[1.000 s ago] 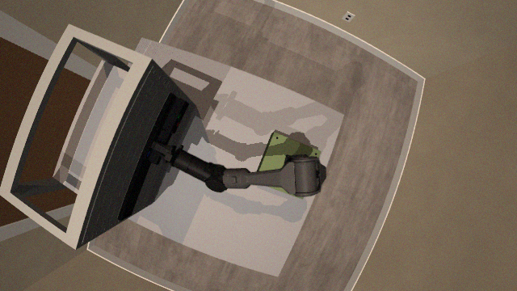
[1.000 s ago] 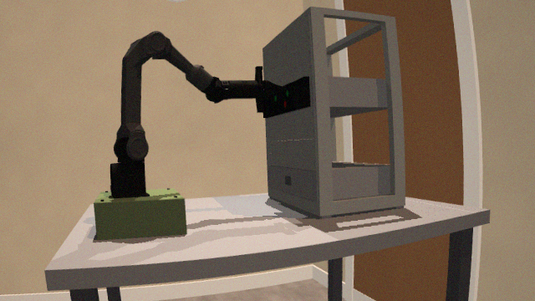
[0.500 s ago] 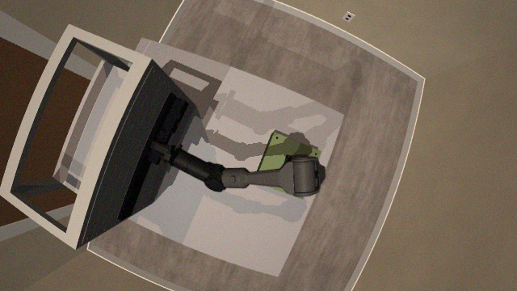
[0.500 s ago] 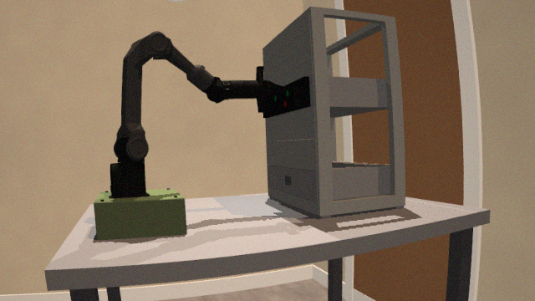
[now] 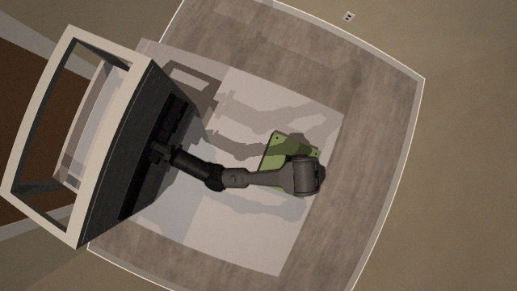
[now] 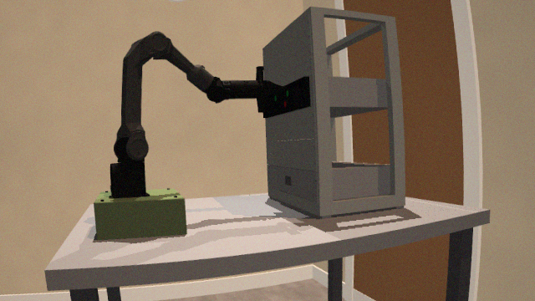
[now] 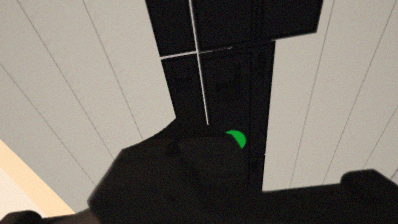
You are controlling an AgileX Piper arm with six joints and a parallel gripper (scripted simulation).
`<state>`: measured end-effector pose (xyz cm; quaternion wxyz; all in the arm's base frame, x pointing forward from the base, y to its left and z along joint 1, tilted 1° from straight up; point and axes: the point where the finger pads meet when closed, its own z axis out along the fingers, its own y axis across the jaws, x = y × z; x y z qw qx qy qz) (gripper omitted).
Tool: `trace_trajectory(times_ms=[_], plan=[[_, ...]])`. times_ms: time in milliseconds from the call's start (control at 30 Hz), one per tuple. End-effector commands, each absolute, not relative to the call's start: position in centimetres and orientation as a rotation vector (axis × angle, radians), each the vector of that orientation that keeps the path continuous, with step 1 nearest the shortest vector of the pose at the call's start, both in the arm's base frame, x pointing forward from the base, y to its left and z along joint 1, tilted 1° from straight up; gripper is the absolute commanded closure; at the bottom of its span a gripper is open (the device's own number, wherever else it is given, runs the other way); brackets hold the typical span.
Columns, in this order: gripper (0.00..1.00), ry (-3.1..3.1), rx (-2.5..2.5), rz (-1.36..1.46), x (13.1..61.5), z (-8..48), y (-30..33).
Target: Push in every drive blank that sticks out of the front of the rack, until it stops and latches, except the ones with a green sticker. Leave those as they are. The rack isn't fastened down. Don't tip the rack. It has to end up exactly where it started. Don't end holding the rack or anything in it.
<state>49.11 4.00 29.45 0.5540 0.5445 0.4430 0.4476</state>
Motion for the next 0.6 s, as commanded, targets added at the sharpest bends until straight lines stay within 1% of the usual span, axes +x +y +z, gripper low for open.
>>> trace_trajectory(times_ms=[0,167,467,567], plan=[[1.00,1.057,1.289,1.054,49.1,29.1,4.2],[1.00,1.057,1.289,1.054,47.8,29.1,4.4],[1.00,1.057,1.289,1.054,40.5,29.0,6.0],[1.00,1.057,1.289,1.054,39.1,29.0,6.2]])
